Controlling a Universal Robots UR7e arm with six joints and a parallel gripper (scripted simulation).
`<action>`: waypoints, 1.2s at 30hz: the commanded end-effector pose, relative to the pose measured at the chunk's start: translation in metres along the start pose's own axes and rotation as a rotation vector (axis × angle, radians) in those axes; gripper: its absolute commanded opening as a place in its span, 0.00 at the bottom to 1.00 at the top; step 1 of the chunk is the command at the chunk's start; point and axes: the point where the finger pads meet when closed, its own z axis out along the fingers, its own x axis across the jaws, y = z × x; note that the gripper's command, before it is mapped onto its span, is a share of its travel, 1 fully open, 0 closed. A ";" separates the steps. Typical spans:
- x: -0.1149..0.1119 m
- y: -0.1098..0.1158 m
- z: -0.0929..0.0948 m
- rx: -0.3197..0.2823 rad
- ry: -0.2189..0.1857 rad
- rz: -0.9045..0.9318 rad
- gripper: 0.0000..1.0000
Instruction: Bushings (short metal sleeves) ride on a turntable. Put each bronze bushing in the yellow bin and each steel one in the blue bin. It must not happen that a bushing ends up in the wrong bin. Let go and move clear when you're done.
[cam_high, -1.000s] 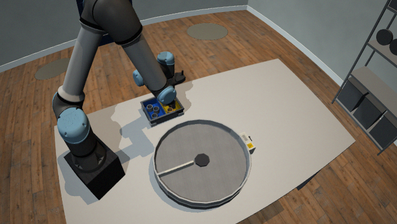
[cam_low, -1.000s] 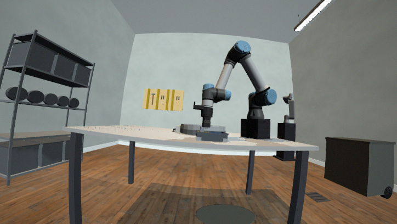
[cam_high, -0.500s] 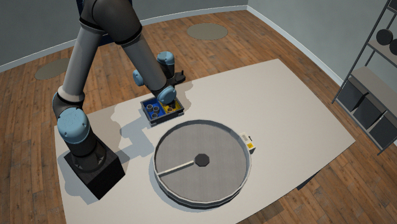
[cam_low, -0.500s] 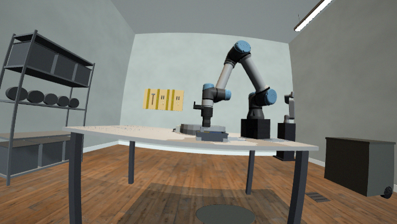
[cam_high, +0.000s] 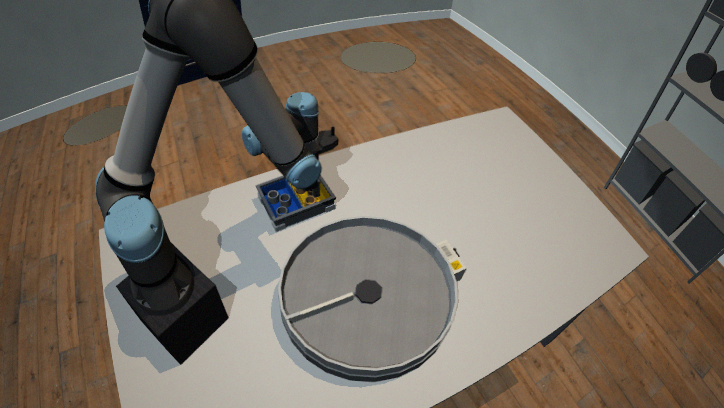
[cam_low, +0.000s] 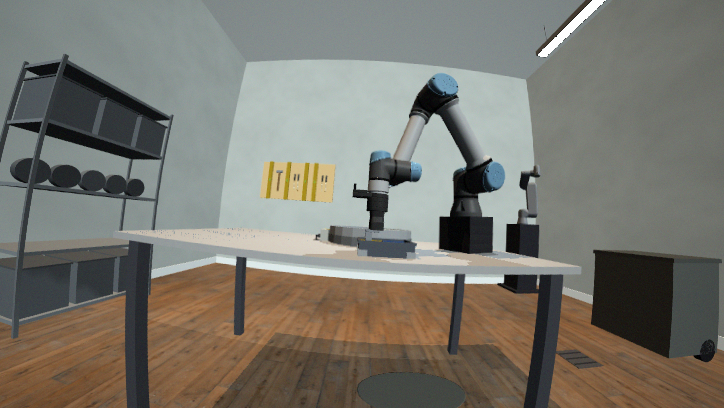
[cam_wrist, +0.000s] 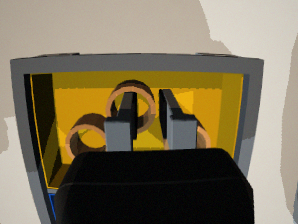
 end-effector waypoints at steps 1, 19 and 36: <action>0.000 -0.001 -0.002 0.002 0.000 0.000 0.42; 0.000 -0.001 -0.007 0.002 0.000 0.000 0.42; 0.000 0.000 -0.011 0.002 0.000 0.000 0.42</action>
